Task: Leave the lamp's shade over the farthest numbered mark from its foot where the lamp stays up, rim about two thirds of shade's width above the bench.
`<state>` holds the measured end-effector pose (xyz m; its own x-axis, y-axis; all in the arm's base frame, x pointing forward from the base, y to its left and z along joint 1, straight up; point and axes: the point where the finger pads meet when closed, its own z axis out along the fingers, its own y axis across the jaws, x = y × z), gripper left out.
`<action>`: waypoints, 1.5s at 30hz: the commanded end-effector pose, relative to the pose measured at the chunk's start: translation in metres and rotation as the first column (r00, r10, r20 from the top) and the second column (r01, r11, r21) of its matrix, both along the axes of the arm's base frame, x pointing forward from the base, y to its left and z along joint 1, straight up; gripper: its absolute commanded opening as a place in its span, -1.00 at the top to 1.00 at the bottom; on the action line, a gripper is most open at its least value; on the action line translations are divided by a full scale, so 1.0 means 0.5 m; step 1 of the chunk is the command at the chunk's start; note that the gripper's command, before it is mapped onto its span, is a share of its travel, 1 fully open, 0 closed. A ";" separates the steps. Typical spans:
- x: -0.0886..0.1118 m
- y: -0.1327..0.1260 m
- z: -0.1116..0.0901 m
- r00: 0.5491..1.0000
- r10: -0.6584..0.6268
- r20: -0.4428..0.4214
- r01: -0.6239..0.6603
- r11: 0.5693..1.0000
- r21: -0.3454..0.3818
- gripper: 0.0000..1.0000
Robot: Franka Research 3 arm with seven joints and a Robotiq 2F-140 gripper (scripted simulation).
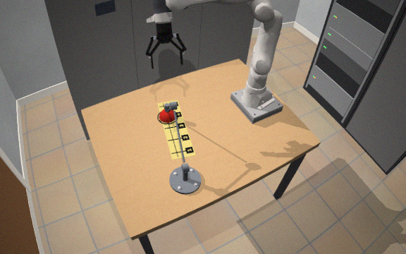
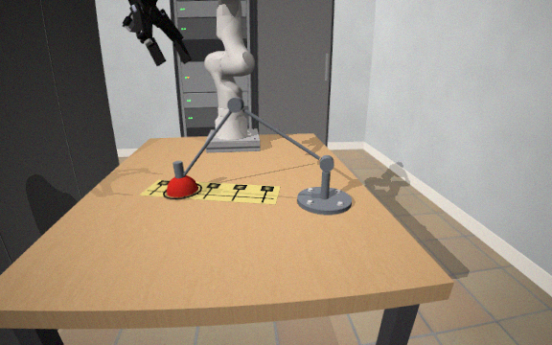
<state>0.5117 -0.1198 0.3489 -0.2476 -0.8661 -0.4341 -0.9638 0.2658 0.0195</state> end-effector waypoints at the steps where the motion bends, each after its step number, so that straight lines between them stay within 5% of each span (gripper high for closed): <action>1: 0.003 0.002 -0.032 0.999 0.035 0.018 -0.035 0.999 0.002 -1.00; 29: -0.020 0.012 -0.321 0.999 0.031 -0.020 -0.031 0.999 0.022 -1.00; 45: 0.004 0.000 -0.327 0.999 0.041 0.018 -0.042 0.999 0.005 -1.00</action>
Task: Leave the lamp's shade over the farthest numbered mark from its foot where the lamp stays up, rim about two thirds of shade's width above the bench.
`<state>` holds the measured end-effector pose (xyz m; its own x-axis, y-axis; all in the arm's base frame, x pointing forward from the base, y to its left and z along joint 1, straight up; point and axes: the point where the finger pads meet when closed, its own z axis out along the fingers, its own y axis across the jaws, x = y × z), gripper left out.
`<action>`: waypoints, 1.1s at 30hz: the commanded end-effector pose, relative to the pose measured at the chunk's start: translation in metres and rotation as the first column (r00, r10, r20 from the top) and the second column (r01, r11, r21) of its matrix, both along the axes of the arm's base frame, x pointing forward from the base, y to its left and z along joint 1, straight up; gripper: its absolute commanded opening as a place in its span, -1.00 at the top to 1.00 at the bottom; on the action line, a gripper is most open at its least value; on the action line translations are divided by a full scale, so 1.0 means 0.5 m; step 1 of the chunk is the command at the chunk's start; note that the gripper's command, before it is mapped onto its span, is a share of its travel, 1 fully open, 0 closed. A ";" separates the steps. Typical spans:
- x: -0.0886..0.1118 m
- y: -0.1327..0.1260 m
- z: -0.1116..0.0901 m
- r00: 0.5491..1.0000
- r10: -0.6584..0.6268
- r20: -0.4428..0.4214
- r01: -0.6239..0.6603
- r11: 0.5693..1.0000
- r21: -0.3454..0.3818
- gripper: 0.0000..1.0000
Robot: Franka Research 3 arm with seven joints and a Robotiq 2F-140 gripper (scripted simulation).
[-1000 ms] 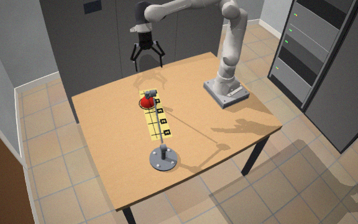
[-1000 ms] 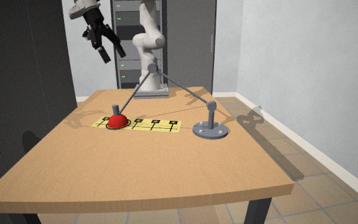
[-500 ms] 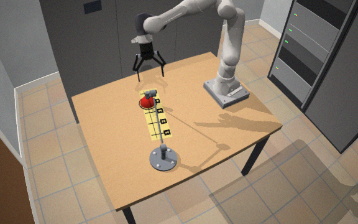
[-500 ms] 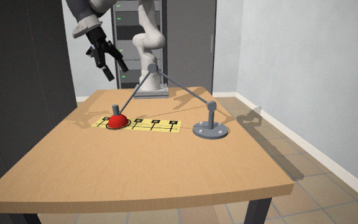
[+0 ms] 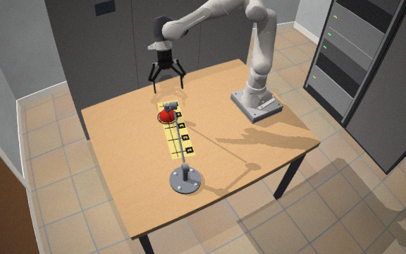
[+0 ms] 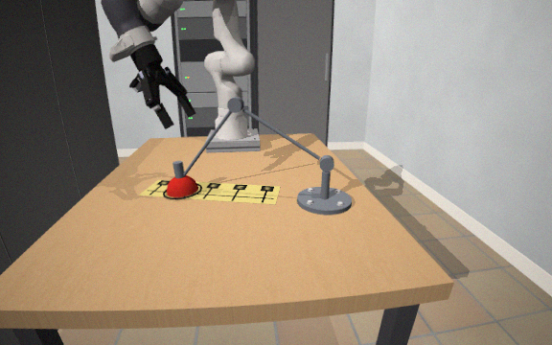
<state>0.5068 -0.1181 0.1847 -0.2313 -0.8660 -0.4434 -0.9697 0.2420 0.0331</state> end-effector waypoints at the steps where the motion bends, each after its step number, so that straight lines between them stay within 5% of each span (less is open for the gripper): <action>1: 0.016 -0.005 0.001 0.999 0.018 0.032 -0.018 1.000 -0.010 -1.00; 33: 0.016 0.063 -0.131 1.000 0.015 0.009 -0.015 1.000 -0.001 -1.00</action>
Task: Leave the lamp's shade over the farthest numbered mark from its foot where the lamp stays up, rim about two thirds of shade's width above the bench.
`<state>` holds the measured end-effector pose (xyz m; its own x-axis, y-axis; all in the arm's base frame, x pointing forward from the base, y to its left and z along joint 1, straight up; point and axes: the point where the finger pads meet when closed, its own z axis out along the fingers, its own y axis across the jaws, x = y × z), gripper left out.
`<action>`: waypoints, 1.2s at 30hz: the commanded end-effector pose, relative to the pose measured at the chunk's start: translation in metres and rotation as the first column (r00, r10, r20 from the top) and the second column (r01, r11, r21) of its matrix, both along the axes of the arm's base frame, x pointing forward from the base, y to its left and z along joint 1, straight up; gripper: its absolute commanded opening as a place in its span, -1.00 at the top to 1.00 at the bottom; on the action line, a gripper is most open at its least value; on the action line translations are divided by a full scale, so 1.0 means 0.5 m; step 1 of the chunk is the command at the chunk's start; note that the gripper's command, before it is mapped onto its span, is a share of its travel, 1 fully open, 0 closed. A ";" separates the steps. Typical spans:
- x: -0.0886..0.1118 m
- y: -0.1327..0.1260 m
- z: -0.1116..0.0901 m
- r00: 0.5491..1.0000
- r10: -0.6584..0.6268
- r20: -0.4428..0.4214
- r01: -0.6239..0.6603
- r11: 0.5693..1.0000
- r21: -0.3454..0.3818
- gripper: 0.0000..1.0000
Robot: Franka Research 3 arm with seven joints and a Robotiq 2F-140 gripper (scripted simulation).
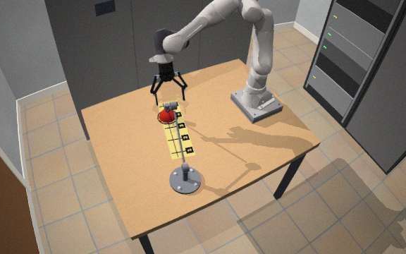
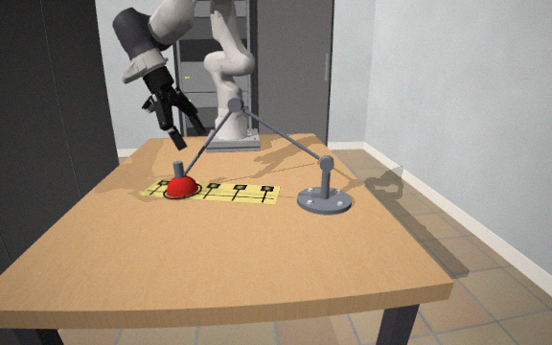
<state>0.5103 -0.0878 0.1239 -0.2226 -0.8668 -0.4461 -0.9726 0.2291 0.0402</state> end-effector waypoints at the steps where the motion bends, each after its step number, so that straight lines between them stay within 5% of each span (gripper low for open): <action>1: 0.009 0.005 -0.014 1.000 0.002 0.015 -0.002 1.000 -0.005 -1.00; 19: 0.010 0.044 -0.087 1.000 0.007 0.005 -0.007 1.000 0.000 -1.00; 36: 0.032 0.038 -0.092 0.999 0.005 0.038 -0.004 1.000 -0.014 -1.00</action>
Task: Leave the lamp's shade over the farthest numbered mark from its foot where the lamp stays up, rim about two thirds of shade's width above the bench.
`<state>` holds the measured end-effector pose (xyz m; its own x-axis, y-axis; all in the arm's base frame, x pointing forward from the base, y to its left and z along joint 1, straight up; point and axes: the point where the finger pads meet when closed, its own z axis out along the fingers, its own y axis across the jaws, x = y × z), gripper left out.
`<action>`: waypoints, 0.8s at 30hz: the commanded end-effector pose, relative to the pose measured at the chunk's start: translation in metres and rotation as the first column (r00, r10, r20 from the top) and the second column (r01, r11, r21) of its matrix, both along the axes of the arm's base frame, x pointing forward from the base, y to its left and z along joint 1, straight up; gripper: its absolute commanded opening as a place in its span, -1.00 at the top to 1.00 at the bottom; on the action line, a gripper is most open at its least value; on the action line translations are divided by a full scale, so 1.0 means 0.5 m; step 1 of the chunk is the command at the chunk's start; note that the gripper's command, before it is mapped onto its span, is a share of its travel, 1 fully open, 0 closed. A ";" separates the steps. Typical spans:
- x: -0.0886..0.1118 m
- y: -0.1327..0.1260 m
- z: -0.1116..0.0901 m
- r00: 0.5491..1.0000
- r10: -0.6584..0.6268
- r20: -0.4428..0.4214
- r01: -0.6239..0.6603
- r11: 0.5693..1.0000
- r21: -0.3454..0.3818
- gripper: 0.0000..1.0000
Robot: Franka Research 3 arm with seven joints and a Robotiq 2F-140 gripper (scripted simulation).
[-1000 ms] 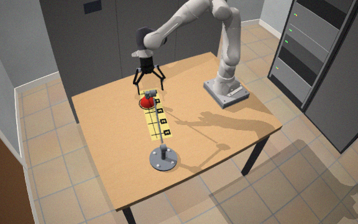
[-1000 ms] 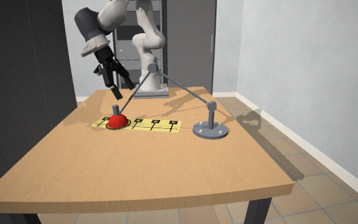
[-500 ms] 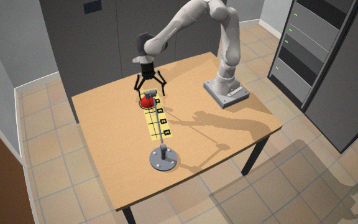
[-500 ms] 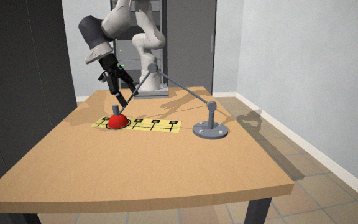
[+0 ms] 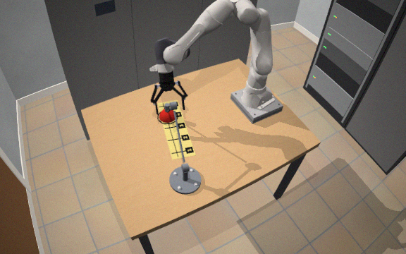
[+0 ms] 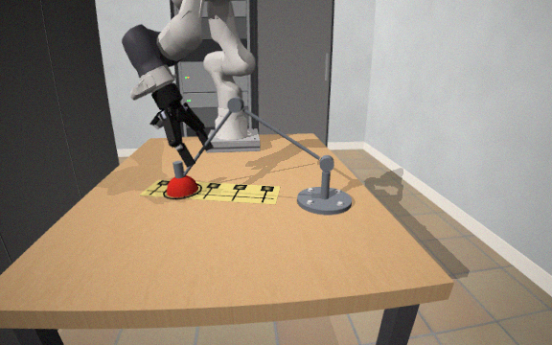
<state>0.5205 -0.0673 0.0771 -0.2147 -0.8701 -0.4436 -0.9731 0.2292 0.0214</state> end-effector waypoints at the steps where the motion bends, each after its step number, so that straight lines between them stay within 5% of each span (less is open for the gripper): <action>1: 0.012 -0.003 0.001 1.000 0.005 0.020 -0.005 1.000 -0.007 -1.00; 19: 0.012 -0.003 0.001 1.000 0.005 0.020 -0.005 1.000 -0.007 -1.00; 20: 0.012 -0.003 0.001 1.000 0.005 0.020 -0.004 1.000 -0.007 0.80; 24: 0.010 -0.003 0.001 1.000 0.004 0.018 -0.004 1.000 -0.006 0.80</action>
